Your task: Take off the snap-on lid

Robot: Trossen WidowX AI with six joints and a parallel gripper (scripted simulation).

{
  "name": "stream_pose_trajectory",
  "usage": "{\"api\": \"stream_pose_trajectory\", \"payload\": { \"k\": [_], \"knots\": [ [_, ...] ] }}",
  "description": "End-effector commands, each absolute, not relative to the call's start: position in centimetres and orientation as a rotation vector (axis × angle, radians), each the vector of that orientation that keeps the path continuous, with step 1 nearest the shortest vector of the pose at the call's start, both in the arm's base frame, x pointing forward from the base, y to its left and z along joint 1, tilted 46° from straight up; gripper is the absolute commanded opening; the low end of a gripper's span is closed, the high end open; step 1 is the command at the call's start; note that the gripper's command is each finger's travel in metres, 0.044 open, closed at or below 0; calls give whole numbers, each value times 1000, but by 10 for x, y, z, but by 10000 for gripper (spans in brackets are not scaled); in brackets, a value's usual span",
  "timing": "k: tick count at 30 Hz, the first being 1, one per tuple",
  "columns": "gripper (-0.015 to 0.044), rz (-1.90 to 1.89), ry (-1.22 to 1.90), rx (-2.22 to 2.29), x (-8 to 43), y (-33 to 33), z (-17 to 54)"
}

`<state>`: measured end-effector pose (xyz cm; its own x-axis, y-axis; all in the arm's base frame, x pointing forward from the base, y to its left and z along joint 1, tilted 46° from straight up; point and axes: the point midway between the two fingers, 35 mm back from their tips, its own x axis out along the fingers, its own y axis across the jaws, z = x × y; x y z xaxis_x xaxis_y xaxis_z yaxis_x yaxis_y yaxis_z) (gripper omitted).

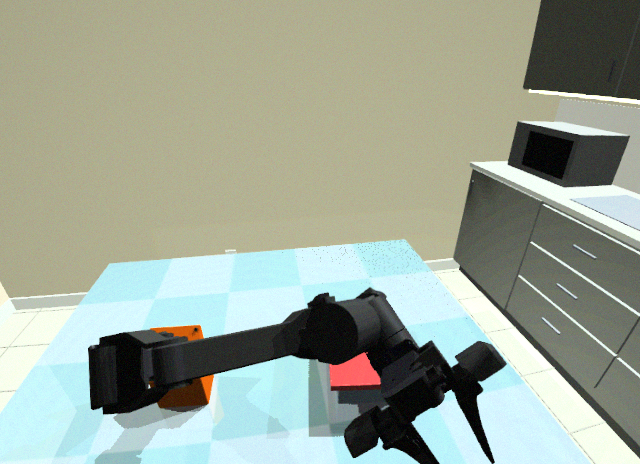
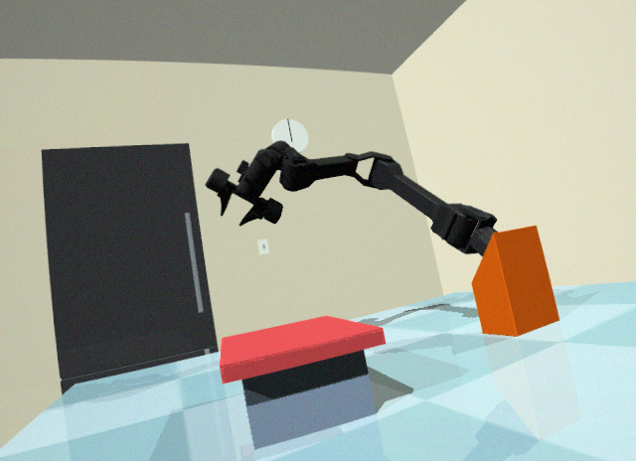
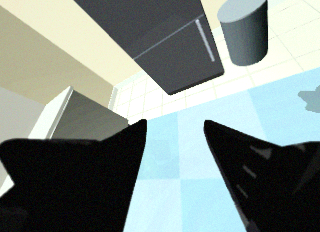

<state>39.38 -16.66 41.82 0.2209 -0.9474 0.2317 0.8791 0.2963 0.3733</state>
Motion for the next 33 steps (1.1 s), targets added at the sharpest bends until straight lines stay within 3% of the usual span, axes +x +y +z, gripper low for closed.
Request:
{"api": "stream_pose_trajectory", "payload": {
  "k": [1, 15, 23, 30, 33],
  "knots": [
    [235, -1134, -393, 279, 423, -129, 361],
    [235, -903, -172, 550, 427, -31, 202],
    [235, -851, -4, 717, 370, 18, 95],
    [235, -871, 91, 802, 306, 30, 34],
    [235, -872, 94, 805, 304, 30, 32]
  ]
}}
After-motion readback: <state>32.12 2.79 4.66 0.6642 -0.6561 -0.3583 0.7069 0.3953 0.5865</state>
